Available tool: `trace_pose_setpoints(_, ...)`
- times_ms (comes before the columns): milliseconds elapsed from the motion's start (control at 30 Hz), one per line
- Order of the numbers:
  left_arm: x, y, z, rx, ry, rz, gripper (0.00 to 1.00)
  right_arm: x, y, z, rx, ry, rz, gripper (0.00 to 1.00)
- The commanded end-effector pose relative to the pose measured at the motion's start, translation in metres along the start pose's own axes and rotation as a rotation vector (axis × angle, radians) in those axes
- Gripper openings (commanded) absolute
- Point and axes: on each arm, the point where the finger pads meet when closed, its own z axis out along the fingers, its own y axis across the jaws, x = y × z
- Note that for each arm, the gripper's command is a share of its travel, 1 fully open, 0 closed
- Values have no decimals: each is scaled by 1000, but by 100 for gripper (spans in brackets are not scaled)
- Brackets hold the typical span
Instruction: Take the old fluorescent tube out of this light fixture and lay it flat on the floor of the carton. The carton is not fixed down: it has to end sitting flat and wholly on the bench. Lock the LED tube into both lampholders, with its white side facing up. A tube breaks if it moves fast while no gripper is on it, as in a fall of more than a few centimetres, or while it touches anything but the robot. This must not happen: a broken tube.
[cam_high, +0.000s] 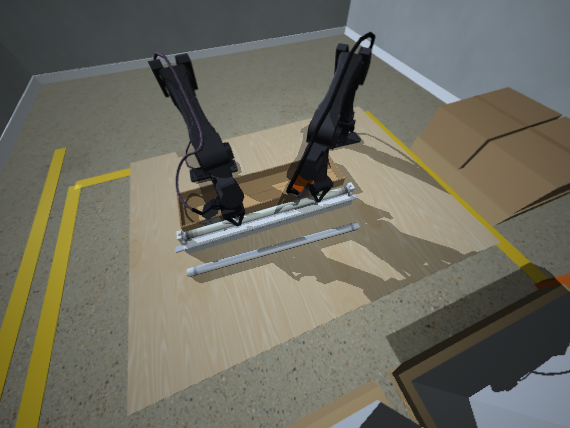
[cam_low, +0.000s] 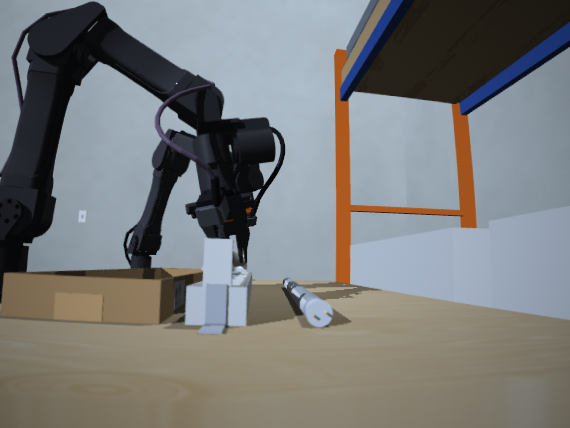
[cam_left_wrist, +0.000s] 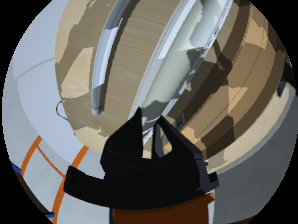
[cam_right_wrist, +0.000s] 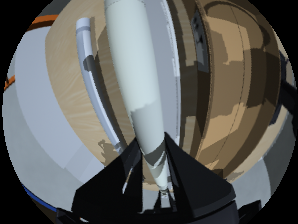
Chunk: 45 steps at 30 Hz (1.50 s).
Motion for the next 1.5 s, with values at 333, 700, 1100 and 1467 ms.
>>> trace_pose_setpoints(333,-6,6,-10,-135,-26,-10,11,3,2,-3,-119,-3,-2,11)
trace_pose_setpoints(700,-5,5,-11,-255,-26,-12,11,1,0,-3,-235,-5,1,11)
trace_pose_setpoints(1100,-4,-1,-10,-331,-23,-6,11,0,-6,-2,-307,-9,-4,11)
trace_pose_setpoints(1467,-4,1,-11,-430,-27,-10,11,1,-3,-4,-415,-8,-10,11)
